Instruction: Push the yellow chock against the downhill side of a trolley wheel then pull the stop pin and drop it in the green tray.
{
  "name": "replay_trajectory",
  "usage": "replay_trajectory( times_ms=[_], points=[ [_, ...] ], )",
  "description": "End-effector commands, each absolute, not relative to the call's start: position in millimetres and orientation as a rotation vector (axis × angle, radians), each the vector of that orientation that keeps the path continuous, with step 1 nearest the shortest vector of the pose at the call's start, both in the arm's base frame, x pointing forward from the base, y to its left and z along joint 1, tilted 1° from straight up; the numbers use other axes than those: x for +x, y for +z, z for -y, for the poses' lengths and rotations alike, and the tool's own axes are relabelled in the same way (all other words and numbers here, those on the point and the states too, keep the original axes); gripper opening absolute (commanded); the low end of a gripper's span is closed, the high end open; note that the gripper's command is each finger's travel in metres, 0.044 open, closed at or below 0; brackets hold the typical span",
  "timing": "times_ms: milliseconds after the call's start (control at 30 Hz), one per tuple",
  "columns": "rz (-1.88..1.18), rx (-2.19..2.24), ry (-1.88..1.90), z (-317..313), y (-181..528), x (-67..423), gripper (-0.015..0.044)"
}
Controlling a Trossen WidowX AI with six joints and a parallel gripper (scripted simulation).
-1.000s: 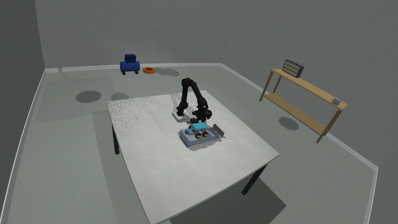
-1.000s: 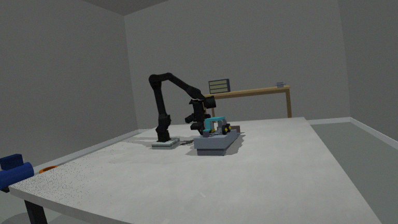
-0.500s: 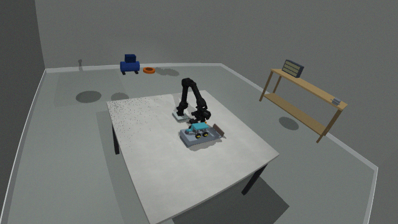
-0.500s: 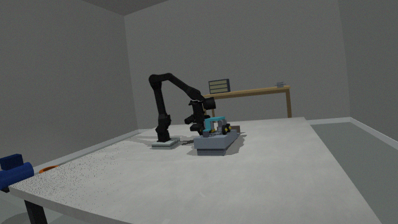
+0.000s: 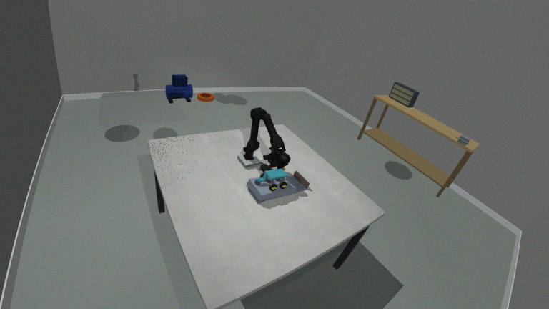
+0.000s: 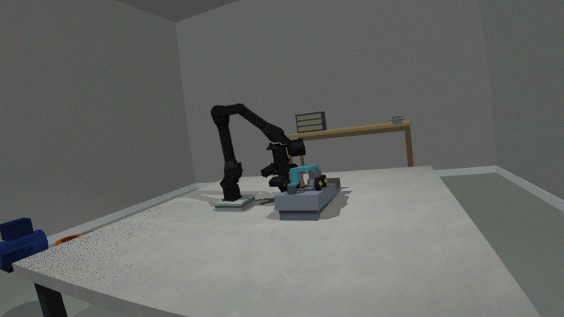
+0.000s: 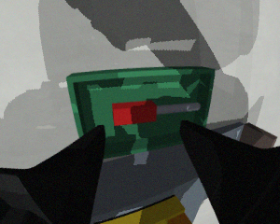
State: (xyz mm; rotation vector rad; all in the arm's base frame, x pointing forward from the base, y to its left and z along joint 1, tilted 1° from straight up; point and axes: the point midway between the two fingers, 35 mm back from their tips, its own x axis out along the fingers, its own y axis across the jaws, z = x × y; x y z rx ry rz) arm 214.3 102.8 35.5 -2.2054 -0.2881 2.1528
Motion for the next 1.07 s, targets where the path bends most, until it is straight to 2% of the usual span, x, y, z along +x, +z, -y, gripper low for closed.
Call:
replay_trajectory(
  times_ms=[0,367,500,1033],
  points=[
    [0.288,-2.206,2.152,-103,36,215,0.034],
    [0.298,-2.2,2.158,-101,58,211,0.034],
    [0.299,-2.2,2.158,-101,68,209,0.044],
    [0.299,-2.2,2.158,-101,112,208,0.044]
  ],
)
